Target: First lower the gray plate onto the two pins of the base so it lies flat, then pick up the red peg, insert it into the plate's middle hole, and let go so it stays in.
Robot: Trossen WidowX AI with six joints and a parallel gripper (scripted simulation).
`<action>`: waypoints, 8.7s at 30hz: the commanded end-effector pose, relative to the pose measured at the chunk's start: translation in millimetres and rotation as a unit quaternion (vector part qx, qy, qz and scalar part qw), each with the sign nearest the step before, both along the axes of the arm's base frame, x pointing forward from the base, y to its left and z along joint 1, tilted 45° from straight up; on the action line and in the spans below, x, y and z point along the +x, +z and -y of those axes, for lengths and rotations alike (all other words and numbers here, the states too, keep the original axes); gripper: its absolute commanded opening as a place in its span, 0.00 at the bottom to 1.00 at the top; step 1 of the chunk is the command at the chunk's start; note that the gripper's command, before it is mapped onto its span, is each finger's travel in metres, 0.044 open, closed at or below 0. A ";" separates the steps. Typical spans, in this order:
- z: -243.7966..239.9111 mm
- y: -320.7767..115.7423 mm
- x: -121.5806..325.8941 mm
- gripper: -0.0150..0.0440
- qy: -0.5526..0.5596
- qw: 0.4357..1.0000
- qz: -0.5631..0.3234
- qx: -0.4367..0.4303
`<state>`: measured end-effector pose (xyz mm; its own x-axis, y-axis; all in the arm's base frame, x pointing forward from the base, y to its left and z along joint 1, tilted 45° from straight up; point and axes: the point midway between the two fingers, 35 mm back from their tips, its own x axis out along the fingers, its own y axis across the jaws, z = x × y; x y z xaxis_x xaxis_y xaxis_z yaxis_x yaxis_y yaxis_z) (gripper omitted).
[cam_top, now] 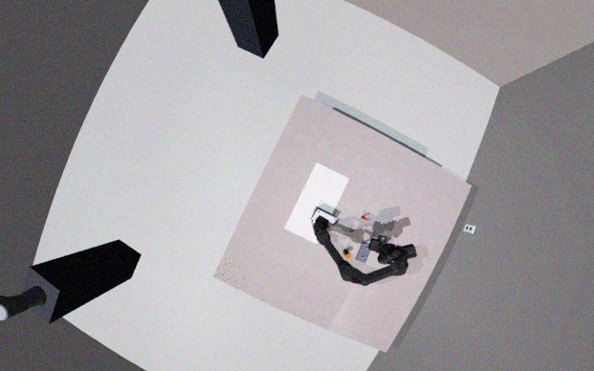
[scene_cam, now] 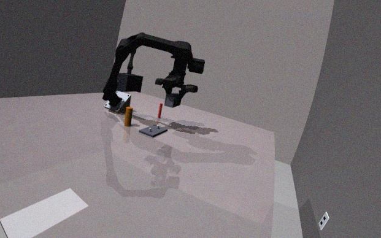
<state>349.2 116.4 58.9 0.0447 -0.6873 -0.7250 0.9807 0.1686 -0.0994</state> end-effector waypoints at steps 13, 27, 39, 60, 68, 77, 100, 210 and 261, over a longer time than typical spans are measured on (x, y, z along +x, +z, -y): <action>49.6 15.8 3.5 0.25 -0.010 1.000 0.015 0.001; 94.3 26.5 -1.3 0.25 -0.022 0.999 0.027 -0.004; 111.6 30.3 -5.2 0.25 -0.028 0.999 0.031 -0.007; 116.5 26.2 -4.1 0.25 -0.028 0.999 0.031 -0.007; 124.0 18.7 -3.6 0.25 -0.028 0.999 0.031 -0.007; 133.5 9.1 -2.8 0.25 -0.028 0.999 0.031 -0.008; 137.6 5.8 -2.7 0.70 -0.031 0.999 0.032 -0.006; -7.8 -121.8 -124.1 0.32 0.119 0.987 -0.111 -0.012; -45.9 -51.5 -92.7 0.25 0.123 0.986 -0.114 -0.005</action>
<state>249.3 163.8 0.1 0.0387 -0.6899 -0.7229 0.8627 0.3881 -0.3242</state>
